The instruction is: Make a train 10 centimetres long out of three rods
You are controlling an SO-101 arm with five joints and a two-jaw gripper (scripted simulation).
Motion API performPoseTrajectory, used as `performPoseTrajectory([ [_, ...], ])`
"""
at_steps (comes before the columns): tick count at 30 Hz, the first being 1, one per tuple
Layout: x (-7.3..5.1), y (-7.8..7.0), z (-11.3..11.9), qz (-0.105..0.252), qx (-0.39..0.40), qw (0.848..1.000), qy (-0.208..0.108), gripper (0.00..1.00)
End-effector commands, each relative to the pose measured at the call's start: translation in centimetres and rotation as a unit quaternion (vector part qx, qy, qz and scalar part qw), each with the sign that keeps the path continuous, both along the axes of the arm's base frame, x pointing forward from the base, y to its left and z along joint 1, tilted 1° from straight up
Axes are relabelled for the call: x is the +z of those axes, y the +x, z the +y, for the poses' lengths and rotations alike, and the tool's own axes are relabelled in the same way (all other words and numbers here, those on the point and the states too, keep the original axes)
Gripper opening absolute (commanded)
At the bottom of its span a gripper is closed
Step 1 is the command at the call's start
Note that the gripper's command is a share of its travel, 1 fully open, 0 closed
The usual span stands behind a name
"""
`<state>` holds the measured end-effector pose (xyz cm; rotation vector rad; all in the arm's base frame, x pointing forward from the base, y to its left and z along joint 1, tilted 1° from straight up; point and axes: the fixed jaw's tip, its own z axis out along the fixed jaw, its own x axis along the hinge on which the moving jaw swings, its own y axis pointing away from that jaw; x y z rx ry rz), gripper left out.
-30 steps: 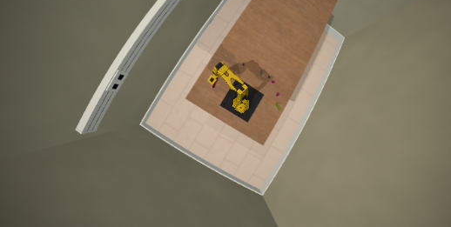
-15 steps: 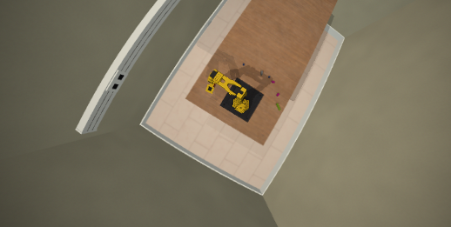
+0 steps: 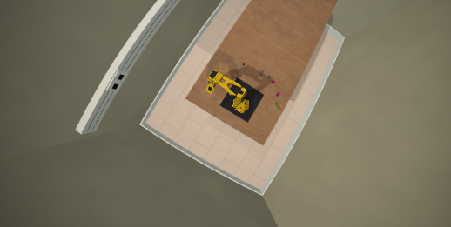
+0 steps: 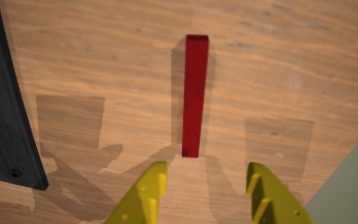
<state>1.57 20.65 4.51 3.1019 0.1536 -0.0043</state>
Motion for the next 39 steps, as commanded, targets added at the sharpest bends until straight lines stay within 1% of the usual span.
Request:
performPoseTrajectory([
  [1,0.0,-0.2,-0.1,0.001,0.01,1.0,0.002,0.19],
  [2,0.0,-0.2,-0.1,0.001,0.01,1.0,0.002,0.19],
  [3,0.4,-0.2,-0.1,0.0,0.021,1.0,0.012,0.19],
  [27,0.3,-0.2,-0.1,0.0,0.021,1.0,0.012,0.19],
  [33,-0.2,-0.2,-0.1,0.0,0.021,1.0,0.012,0.19],
  [39,-1.2,-0.2,0.0,0.0,0.021,1.0,0.012,0.19],
])
